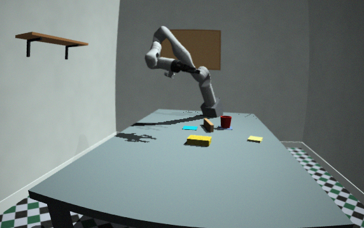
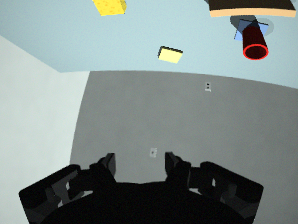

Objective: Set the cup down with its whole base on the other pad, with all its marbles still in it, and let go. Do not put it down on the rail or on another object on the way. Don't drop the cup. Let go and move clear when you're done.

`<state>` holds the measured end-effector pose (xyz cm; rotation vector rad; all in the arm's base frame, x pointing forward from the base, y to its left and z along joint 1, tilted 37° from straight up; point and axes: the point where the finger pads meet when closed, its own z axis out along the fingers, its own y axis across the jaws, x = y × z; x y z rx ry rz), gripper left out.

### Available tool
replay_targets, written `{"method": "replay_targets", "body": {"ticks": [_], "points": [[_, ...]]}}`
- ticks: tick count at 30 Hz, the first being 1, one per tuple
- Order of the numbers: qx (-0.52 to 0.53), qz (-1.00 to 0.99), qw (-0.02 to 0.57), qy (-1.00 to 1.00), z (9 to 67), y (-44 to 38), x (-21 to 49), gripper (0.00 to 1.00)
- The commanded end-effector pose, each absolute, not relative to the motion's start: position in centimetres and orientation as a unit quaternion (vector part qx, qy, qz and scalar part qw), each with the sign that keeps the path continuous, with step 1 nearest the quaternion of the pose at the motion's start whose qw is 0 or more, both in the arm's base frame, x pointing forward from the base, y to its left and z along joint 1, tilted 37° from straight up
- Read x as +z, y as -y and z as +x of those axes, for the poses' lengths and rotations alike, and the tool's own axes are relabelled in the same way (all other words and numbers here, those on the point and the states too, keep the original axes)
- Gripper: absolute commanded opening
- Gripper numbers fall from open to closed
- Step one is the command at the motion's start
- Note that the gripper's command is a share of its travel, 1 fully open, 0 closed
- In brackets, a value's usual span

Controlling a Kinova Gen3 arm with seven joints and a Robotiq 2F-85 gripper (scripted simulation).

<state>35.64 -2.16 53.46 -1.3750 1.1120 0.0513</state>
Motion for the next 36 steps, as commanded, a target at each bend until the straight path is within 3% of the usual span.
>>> {"method": "replay_targets", "body": {"ticks": [1,36], "points": [[0.023,-0.601,0.634,-0.487,35.6,2.2,53.5,0.0],[0.084,-0.507,0.672,-0.534,29.9,2.6,58.4,0.0]]}}
